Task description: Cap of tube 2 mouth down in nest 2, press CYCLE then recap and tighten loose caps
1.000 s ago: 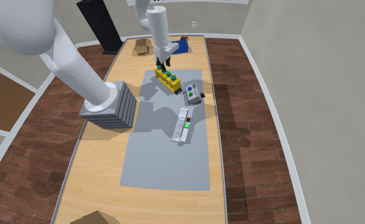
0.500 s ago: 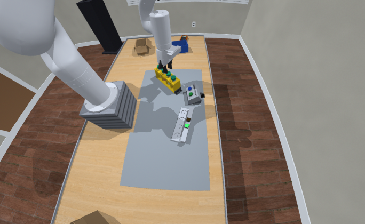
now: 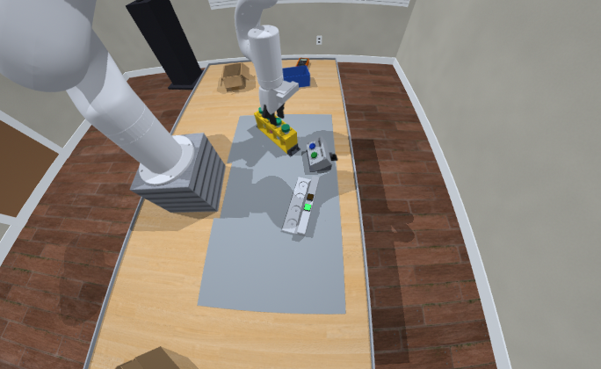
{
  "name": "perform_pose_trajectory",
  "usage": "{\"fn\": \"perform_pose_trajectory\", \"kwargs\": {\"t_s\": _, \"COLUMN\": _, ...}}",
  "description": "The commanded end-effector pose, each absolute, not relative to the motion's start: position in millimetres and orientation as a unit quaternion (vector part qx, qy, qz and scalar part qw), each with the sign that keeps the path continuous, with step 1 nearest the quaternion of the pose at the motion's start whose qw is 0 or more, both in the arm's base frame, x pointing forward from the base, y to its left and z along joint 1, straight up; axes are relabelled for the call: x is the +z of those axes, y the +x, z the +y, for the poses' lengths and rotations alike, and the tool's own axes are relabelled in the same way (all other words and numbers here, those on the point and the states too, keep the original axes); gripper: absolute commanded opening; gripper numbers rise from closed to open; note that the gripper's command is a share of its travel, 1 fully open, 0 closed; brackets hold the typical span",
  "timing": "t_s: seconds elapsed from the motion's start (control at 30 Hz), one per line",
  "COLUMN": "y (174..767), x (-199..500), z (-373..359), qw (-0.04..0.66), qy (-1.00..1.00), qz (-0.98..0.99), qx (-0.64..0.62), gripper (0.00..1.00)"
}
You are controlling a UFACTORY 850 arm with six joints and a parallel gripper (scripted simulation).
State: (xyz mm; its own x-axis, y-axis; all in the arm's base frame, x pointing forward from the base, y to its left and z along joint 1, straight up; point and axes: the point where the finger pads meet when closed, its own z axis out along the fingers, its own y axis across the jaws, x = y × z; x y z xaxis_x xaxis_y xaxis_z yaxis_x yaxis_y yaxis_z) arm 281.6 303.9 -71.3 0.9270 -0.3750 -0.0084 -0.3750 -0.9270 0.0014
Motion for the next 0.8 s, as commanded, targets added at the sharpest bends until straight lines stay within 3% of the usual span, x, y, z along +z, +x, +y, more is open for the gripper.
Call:
{"fn": "perform_pose_trajectory", "kwargs": {"t_s": 0.0, "y": 282.0, "x": -72.1, "z": 304.3, "qw": -0.001, "qy": -0.982, "qz": 0.191, "qx": -0.001, "gripper": 0.46}}
{"fn": "perform_pose_trajectory", "kwargs": {"t_s": 0.77, "y": 282.0, "x": -81.1, "z": 304.2, "qw": -0.001, "qy": -0.982, "qz": 0.191, "qx": -0.001, "gripper": 0.46}}
